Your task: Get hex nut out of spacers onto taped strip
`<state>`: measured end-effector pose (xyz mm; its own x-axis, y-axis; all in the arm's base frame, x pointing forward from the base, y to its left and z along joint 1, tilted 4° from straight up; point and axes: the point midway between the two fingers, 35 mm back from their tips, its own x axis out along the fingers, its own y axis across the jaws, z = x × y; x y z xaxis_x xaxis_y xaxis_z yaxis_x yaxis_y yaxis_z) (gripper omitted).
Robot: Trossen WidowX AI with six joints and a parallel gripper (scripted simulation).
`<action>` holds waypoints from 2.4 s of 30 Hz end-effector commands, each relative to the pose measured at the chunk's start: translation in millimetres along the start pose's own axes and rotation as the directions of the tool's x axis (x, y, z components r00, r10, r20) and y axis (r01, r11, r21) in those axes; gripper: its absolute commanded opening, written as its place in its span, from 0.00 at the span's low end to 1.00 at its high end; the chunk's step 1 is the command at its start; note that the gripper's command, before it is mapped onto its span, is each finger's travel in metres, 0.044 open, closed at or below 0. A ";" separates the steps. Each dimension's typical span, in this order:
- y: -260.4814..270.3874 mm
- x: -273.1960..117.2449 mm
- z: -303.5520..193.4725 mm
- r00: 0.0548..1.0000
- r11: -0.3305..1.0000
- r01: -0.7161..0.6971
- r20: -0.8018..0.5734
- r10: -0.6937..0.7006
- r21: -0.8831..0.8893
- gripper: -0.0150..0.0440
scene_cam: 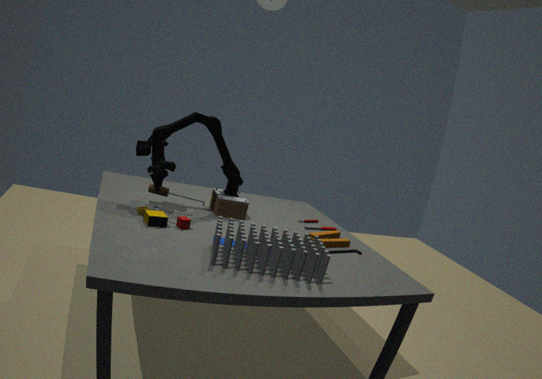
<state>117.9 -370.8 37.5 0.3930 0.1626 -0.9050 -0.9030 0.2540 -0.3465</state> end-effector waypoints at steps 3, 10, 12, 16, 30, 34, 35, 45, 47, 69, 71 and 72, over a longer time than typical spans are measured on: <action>1.7 6.7 -0.2 1.000 1.000 0.004 0.006 -0.004 0.005 0.25; 4.0 13.8 -1.4 1.000 1.000 0.004 0.006 -0.004 0.005 0.25; 4.7 15.8 -1.7 1.000 1.000 0.004 0.006 -0.004 0.005 0.25; 6.0 19.7 -2.3 1.000 1.000 0.004 0.006 -0.004 0.005 0.25; 10.9 33.6 -4.0 1.000 1.000 0.004 0.006 -0.004 0.006 0.25; 12.4 37.6 -4.4 1.000 1.000 0.004 0.006 -0.004 0.006 0.25; 12.7 38.6 -4.4 1.000 1.000 0.004 0.006 -0.004 0.006 0.25; 16.4 48.4 -5.1 1.000 1.000 0.004 0.007 -0.004 0.006 0.25; 17.2 50.3 -5.1 1.000 1.000 0.004 0.007 -0.004 0.006 0.25; 19.6 55.4 -6.5 1.000 1.000 0.000 0.001 0.000 0.000 0.83; 19.6 55.4 -6.5 1.000 1.000 0.000 0.001 0.000 0.000 0.92; 19.6 55.4 -6.5 1.000 1.000 0.000 0.001 0.000 0.000 0.97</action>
<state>120.9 -363.1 -21.4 0.3931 0.1629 -0.9049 -0.9030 0.2542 -0.3465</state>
